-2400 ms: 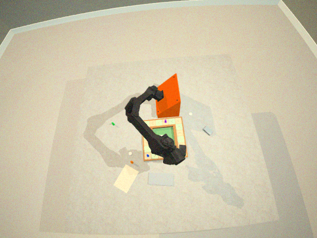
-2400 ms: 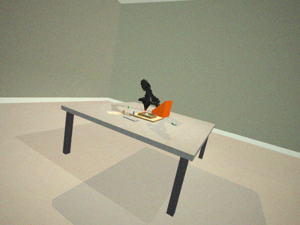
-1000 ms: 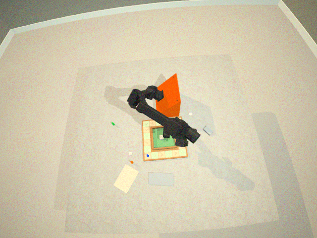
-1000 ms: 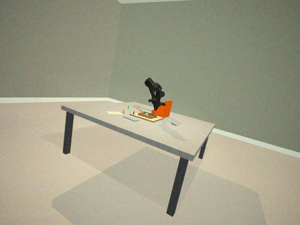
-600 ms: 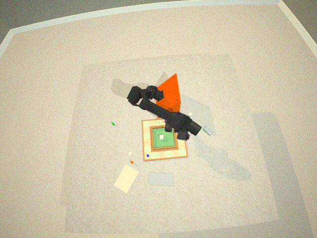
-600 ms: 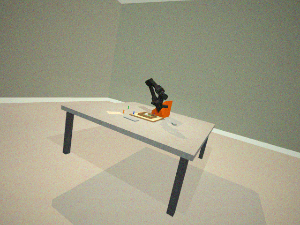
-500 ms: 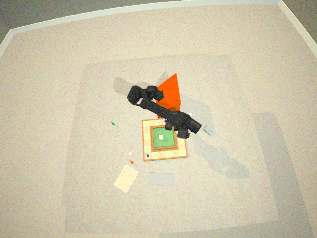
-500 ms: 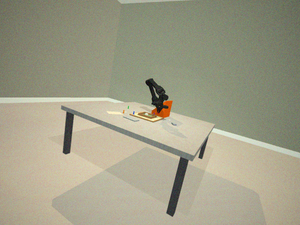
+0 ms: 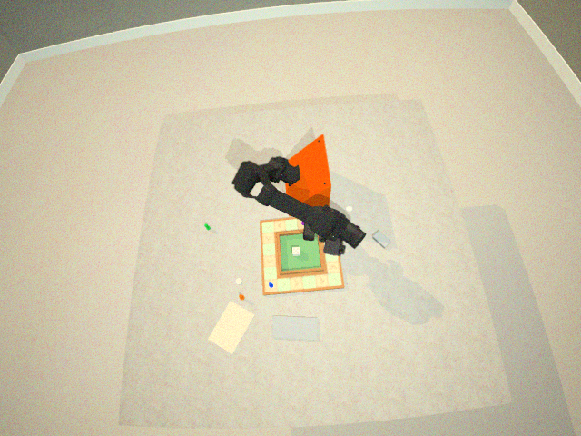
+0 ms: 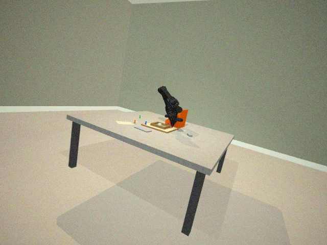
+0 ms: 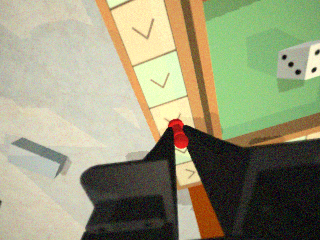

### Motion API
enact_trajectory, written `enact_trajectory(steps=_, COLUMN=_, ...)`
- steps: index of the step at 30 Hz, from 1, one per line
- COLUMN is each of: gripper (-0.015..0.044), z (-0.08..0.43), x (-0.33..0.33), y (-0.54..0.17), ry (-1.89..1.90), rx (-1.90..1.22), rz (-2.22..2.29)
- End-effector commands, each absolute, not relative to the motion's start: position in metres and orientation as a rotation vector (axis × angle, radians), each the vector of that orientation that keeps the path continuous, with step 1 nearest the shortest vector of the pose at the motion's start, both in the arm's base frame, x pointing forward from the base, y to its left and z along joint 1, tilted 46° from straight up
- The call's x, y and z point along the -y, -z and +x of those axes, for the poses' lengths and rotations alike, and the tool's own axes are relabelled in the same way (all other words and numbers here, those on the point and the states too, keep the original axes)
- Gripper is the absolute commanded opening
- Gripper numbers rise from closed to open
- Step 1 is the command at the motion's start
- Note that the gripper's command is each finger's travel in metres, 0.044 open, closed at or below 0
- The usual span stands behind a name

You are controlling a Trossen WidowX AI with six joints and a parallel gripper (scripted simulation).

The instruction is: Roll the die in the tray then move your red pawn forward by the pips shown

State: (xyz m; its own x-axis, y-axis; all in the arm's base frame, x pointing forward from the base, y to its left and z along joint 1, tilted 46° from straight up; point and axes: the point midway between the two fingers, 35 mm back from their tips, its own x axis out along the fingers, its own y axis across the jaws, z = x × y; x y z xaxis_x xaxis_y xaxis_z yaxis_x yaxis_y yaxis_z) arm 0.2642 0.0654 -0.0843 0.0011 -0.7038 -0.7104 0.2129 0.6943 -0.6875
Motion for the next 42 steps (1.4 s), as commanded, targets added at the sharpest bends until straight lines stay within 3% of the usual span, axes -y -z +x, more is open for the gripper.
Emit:
enact_trajectory(steps=1, gripper=0.0, z=0.263, x=-0.063, y=0.088, ry=0.757, rx=-1.397, rz=-0.457)
enact_trajectory(steps=15, gripper=0.0, z=0.263, x=-0.05, y=0.099, ry=0.757, rx=-1.396, rz=-0.457)
enact_trajectory(steps=32, gripper=0.044, z=0.265, x=-0.091, y=0.061, ry=0.756, rx=-1.397, rz=-0.456)
enact_trajectory(steps=42, gripper=0.044, z=0.215, x=-0.082, y=-0.03, ry=0.681, rx=-1.447, rz=-0.543)
